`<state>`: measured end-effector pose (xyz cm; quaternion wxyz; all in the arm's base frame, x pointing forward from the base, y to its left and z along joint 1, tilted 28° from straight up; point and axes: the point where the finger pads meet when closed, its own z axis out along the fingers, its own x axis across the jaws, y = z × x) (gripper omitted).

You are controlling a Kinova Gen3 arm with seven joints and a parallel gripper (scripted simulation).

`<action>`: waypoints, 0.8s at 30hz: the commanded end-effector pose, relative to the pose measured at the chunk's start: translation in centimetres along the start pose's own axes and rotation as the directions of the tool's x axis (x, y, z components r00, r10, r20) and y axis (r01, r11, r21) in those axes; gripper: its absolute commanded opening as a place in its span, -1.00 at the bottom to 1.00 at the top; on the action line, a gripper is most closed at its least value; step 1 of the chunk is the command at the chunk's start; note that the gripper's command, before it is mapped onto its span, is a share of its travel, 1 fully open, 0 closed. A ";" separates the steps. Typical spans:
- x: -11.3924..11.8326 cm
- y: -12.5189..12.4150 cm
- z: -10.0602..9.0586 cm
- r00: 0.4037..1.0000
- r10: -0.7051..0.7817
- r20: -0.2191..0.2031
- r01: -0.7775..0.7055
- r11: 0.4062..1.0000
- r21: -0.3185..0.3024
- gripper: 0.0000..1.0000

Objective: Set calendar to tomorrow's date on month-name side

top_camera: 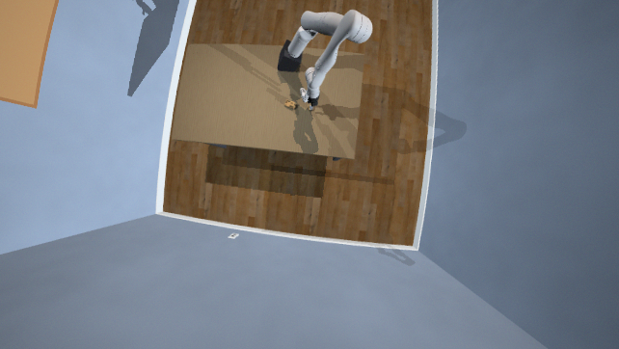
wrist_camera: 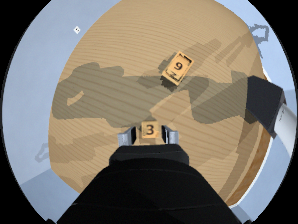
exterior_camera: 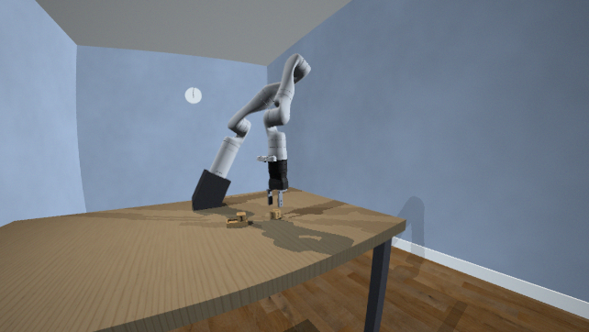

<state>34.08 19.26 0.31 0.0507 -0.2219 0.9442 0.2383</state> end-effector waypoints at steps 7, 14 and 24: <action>0.2 -0.1 0.8 1.000 0.003 -0.006 -0.003 1.000 -0.001 0.80; 0.2 -0.1 1.2 1.000 0.003 -0.006 -0.003 1.000 -0.001 0.80; 0.2 -0.1 1.2 1.000 0.003 -0.006 -0.003 1.000 -0.001 0.80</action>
